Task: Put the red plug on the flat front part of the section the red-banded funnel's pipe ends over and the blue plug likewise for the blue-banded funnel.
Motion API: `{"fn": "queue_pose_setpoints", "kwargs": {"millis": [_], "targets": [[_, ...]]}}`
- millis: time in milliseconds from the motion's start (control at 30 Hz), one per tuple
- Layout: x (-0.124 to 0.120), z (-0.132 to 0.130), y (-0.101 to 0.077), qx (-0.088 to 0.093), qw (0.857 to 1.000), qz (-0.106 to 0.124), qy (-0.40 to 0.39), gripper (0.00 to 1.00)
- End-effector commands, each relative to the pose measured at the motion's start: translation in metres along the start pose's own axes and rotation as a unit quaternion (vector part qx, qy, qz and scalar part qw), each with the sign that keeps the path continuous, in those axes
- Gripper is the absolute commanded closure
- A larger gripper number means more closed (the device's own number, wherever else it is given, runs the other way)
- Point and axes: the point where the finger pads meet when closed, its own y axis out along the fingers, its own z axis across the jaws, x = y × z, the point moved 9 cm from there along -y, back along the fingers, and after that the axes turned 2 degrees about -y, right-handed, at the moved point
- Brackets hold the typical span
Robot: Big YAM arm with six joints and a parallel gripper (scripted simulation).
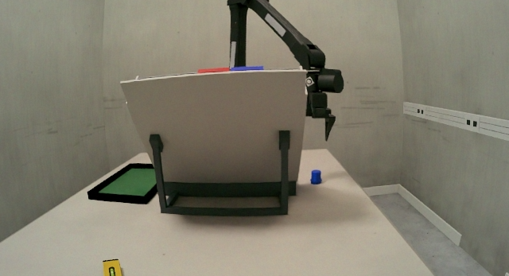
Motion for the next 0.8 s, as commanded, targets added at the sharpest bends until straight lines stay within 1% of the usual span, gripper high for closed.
{"fn": "queue_pose_setpoints", "kwargs": {"millis": [0,767], "targets": [[0.014,0.0147,-0.0039,0.005,1.0,-0.006,0.0,0.13],[0.0185,0.0198,-0.0034,0.005,1.0,-0.007,0.0,0.13]]}}
